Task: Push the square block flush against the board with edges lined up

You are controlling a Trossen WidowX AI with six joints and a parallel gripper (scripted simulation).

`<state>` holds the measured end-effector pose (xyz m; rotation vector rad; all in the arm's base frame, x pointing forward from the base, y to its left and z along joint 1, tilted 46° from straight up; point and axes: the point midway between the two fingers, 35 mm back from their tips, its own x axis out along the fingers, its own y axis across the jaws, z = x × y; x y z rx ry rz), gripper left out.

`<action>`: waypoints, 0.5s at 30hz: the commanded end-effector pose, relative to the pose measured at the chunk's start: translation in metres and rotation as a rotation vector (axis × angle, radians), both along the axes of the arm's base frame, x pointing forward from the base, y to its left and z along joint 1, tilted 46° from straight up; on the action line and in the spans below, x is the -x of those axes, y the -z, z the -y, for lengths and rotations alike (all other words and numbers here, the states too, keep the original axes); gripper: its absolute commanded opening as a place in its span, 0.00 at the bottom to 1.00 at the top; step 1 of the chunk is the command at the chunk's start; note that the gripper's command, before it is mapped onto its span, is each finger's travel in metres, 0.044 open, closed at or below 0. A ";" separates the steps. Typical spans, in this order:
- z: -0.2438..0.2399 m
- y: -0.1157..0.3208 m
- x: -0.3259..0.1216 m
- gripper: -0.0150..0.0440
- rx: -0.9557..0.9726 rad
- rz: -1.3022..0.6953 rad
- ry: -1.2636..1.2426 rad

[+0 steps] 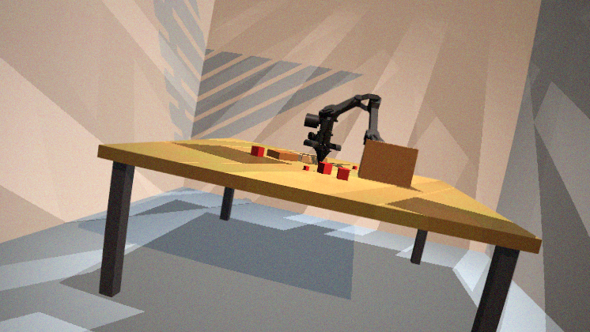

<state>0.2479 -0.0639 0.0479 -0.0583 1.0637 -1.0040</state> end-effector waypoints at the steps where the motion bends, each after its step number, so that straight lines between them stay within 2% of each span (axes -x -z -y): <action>1: -0.002 0.003 0.005 0.25 0.002 0.005 0.004; 10: -0.007 0.010 0.016 0.25 0.003 0.005 0.004; 15: -0.039 -0.023 0.017 0.25 0.001 0.004 0.004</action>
